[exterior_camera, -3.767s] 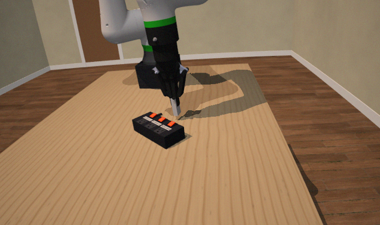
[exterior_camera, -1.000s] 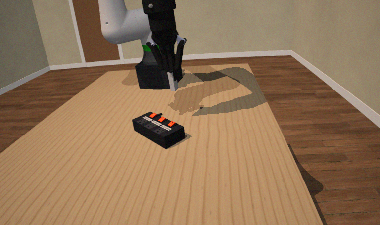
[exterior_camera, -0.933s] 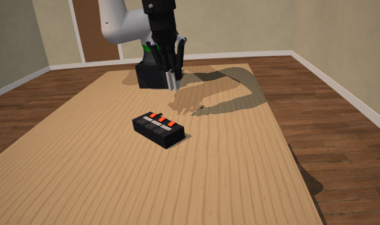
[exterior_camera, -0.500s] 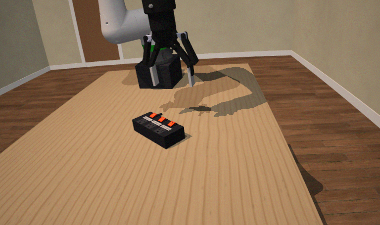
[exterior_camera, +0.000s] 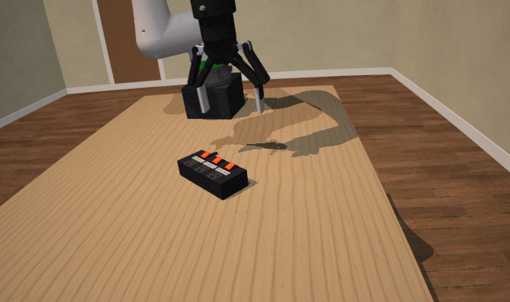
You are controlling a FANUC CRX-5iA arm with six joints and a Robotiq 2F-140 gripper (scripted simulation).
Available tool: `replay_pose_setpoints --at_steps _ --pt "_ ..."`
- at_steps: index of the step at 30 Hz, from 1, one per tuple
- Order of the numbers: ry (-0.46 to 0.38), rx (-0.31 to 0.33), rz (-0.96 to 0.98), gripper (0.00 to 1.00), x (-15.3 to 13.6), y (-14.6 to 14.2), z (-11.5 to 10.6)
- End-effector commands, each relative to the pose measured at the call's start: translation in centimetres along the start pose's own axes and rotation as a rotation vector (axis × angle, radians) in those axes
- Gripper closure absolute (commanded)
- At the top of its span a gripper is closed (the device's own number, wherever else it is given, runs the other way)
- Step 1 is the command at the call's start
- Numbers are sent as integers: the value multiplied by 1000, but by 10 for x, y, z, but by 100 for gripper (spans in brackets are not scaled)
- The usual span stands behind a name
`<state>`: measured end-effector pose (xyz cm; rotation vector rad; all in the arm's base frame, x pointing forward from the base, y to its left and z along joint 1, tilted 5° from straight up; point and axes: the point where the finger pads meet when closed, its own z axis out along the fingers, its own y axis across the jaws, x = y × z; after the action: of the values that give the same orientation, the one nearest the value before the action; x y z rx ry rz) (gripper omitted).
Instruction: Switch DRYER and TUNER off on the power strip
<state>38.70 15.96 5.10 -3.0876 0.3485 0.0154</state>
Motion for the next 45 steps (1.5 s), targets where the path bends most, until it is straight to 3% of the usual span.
replay_pose_setpoints --at_steps 1,5,7,8,22,45 --pt "23 -16 26 0 6 3 1" --pt "131 -68 134 0 29 10 5" --pt "131 -68 134 0 29 10 5" --pt "180 -81 176 0 39 10 5" --pt "353 -74 303 0 67 -5 3" --pt "361 -71 308 0 69 -6 3"
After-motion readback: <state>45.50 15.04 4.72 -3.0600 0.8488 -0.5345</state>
